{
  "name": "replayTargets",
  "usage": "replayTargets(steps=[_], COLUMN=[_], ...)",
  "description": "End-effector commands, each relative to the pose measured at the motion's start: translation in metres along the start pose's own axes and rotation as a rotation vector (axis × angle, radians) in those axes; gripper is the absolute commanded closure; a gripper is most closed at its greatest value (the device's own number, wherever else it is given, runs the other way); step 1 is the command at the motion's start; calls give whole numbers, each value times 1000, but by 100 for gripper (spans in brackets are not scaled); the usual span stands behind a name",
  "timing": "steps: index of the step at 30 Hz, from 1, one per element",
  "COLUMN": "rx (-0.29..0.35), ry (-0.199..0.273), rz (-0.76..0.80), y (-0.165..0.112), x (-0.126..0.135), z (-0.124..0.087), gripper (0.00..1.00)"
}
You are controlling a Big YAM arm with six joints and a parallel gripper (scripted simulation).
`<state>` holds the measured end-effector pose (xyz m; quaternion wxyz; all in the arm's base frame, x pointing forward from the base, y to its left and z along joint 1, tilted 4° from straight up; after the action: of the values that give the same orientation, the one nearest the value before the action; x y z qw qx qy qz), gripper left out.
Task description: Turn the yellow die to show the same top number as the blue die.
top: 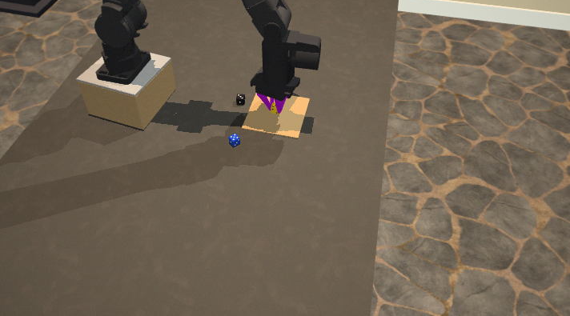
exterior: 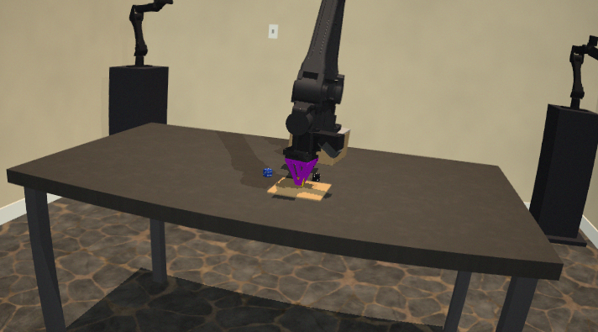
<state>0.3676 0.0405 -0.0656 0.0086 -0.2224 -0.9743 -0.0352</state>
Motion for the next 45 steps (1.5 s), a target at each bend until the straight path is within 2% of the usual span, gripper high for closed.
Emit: replayTargets(steps=[1,5,7,12,16,17,18,19,24,25,29,33,38,41,42,45], rx=[-38,-40,-40,-41,-42,-26,-22,-7,-13,-25,-20,-25,-41,-44,-48,-41], ry=[-58,-61,-61,-65,-65,-36,-29,-3,-14,-35,-25,-28,-45,-48,-49,-37], rz=[-3,-5,-5,-3,-11,-8,-7,-4,-5,-6,40,252,406,420,500,613], y=[11,12,12,11,14,12,10,3,3,5,6,14,17,17,19,21], x=[-25,-25,-25,-24,-22,-20,-17,-5,-5,-7,-7,-11,-16,-17,-18,-19], z=[-38,-70,-70,-106,-118,-106,-104,-95,-98,-106,-100,-94,-100,-101,-101,-94], gripper=[85,85,85,85,85,85,85,85,85,85,85,85,85,85,85,85])
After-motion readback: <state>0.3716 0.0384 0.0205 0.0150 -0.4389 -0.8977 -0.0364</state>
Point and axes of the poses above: the point where the finger pads meet when closed, its own z axis out along the fingers, its own x axis across the jaws, y = z × x, the point moved 1 cm from there along -z, back along the fingers, and after that the axes turned 15 degrees about z, right-handed, at the moved point
